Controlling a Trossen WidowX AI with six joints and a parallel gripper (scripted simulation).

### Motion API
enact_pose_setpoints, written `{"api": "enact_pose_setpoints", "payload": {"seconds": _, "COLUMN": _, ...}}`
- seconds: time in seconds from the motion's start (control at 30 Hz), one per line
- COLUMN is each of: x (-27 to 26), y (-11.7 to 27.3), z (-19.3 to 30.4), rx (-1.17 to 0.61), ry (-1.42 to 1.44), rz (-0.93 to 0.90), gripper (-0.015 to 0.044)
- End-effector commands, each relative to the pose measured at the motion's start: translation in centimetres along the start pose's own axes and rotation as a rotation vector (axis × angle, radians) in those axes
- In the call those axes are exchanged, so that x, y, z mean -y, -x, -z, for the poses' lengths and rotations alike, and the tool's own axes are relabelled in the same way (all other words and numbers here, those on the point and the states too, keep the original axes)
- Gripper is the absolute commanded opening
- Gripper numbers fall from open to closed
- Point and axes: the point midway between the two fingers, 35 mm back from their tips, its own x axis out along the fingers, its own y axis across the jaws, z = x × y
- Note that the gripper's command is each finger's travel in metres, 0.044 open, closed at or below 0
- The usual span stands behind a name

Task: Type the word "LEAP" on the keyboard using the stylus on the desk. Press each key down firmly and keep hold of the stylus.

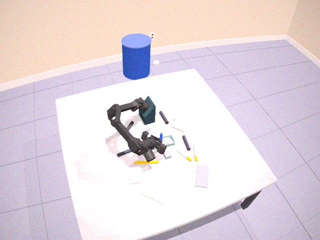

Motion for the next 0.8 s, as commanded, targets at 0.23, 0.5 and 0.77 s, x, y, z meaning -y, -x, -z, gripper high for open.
{"api": "enact_pose_setpoints", "payload": {"seconds": 0.23, "x": 0.0, "y": 1.4, "z": 2.4, "rx": 0.003, "ry": 0.002, "rz": 0.003, "gripper": 0.0081}}
{"api": "enact_pose_setpoints", "payload": {"seconds": 0.5, "x": 0.0, "y": 1.6, "z": 2.9, "rx": 0.008, "ry": 0.013, "rz": 0.005, "gripper": 0.0081}}
{"api": "enact_pose_setpoints", "payload": {"seconds": 0.77, "x": 0.0, "y": 1.6, "z": 2.9, "rx": 0.008, "ry": 0.013, "rz": 0.005, "gripper": 0.0081}}
